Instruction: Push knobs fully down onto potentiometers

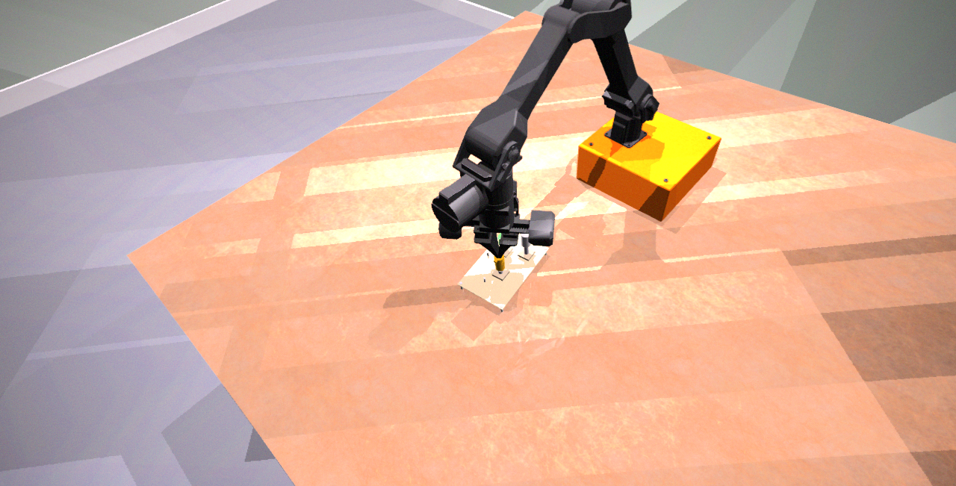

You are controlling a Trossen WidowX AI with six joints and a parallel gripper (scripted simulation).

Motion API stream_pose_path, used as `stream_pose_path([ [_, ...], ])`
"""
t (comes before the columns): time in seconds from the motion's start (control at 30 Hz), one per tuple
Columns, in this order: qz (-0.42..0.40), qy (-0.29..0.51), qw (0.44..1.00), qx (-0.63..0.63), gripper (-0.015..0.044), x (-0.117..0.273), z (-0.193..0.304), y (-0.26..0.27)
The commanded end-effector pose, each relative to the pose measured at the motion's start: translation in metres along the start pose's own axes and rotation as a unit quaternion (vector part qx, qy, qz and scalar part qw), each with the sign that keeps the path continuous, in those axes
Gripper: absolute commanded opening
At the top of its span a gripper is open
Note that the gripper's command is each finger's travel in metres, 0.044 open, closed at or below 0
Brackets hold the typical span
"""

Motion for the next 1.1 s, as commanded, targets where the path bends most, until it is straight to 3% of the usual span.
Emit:
stream_pose_path([
  [0.0,0.003,-0.006,1.0,-0.002,0.0,-0.0235,0.0032,0.0023],
  [1.07,0.003,-0.006,1.0,-0.002,0.0,-0.0265,0.0032,0.0022],
])
Point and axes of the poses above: the point midway between the two fingers, 35 mm back from their tips, its own x axis back along the fingers, its own y axis across the jaws, z = x × y, the point moved 8 cm from there along x, back along the fingers, and after that the axes turned 2 degrees about -x, right-handed, at the moved point
